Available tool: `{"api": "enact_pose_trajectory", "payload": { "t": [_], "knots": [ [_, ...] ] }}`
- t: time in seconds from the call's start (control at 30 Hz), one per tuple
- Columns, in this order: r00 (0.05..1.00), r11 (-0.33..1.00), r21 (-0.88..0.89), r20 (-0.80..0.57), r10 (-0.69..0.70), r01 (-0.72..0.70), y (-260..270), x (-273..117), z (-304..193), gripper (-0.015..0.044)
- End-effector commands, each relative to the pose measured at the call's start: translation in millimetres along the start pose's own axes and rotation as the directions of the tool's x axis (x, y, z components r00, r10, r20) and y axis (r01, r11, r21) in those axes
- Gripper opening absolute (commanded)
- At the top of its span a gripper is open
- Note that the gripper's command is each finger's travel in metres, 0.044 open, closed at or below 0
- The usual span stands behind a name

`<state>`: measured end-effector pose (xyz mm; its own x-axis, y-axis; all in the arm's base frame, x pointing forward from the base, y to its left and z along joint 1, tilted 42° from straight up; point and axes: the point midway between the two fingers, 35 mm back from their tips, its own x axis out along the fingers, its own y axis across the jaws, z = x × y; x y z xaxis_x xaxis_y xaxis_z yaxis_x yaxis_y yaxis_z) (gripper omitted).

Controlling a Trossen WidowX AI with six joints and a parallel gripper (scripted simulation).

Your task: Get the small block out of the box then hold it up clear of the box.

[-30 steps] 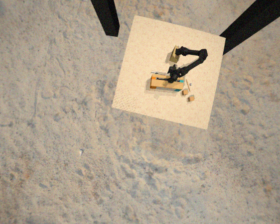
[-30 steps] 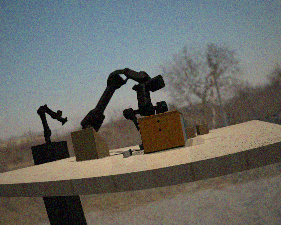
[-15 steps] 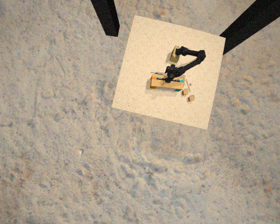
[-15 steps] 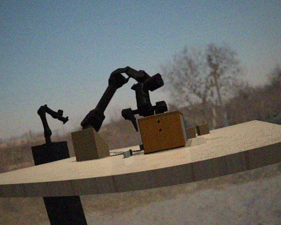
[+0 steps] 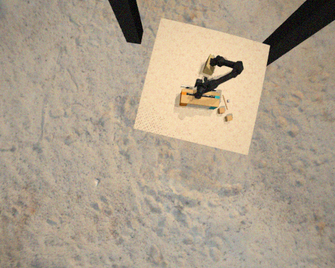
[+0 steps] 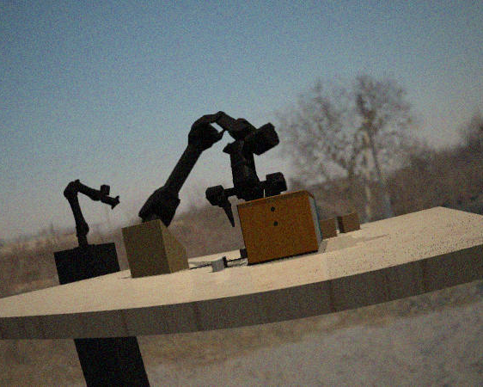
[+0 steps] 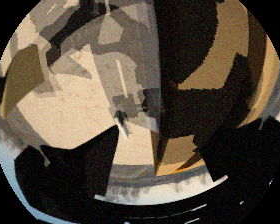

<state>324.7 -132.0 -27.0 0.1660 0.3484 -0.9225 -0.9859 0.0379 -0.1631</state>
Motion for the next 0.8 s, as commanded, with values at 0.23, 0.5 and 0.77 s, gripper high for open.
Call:
{"api": "enact_pose_trajectory", "payload": {
  "t": [0.23, 0.5, 0.77],
  "knots": [
    [1.0, 1.0, -0.001, -0.006, 0.001, -0.001, 1, 8, -25, 0.04],
    [1.0, 1.0, -0.002, -0.007, 0.0, 0.0, 1, 13, -40, 0.04],
    [1.0, 1.0, -0.002, -0.008, 0.0, 0.0, 1, 19, -56, 0.04]
  ]
}}
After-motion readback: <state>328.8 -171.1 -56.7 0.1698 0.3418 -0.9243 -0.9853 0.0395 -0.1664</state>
